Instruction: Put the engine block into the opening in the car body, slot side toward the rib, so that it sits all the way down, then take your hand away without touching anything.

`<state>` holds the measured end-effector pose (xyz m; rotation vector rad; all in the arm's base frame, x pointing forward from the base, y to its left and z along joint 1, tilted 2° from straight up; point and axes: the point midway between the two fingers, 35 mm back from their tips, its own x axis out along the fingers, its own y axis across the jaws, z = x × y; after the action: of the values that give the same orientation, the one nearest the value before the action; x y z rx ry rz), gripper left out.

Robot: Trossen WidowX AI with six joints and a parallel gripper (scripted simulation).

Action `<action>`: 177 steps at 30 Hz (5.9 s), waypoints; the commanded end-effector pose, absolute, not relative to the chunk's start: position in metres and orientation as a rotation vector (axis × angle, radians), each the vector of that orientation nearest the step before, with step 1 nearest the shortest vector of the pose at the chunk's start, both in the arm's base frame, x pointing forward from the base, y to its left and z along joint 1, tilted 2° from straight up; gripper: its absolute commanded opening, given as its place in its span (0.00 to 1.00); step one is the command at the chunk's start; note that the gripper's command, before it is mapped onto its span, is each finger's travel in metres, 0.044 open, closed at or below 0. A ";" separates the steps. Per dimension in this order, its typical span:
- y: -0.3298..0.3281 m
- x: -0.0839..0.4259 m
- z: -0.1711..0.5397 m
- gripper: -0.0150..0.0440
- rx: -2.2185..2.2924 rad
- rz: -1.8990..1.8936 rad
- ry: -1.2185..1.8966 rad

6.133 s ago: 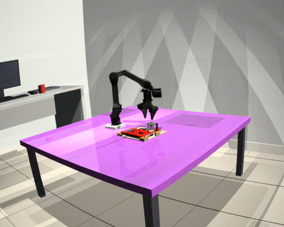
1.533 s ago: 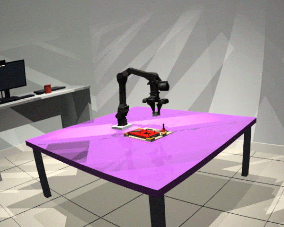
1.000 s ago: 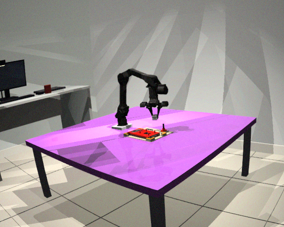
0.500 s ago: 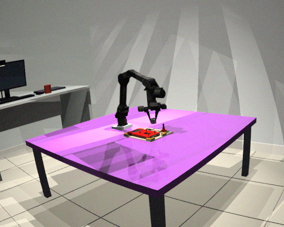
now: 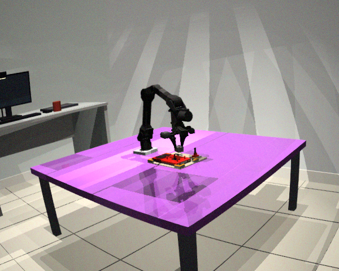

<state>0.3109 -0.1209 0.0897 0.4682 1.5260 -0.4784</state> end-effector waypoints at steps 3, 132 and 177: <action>-0.139 0.311 0.085 0.25 0.360 -0.376 1.542; -0.160 0.310 0.076 0.52 0.138 -0.153 1.572; -0.160 0.310 0.073 0.52 0.212 -0.228 1.565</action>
<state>0.3099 -0.1594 0.0737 0.2209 1.5644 -0.2322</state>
